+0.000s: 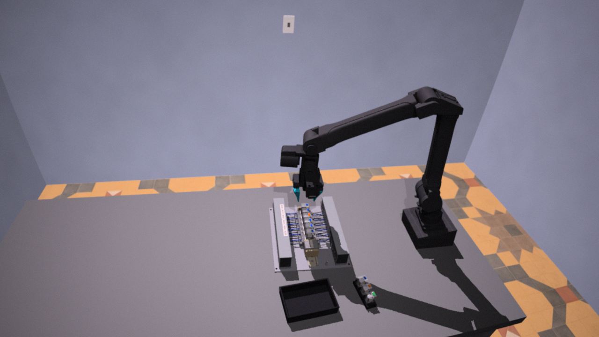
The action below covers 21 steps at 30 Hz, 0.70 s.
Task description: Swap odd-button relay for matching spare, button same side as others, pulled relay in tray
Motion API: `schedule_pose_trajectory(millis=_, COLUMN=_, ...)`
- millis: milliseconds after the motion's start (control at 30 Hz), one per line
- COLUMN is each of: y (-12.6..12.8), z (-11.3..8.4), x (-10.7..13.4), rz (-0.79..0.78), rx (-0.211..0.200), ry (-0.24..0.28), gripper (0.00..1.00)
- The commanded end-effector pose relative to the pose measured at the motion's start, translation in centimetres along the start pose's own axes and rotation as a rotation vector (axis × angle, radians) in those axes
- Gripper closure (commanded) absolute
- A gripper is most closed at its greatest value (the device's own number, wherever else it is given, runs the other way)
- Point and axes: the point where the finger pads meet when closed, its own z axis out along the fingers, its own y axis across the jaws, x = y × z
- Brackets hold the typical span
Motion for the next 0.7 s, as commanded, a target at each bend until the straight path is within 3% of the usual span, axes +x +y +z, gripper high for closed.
schedule_pose_trajectory(millis=0, y=-0.2, z=-1.8, x=-0.3, rz=-0.028, rx=0.026, ry=-0.003, gripper=0.41)
schedule_pose_trajectory(millis=667, y=-1.4, z=-2.7, x=-0.6, rz=-0.032, rx=0.051, ry=0.001, gripper=0.41)
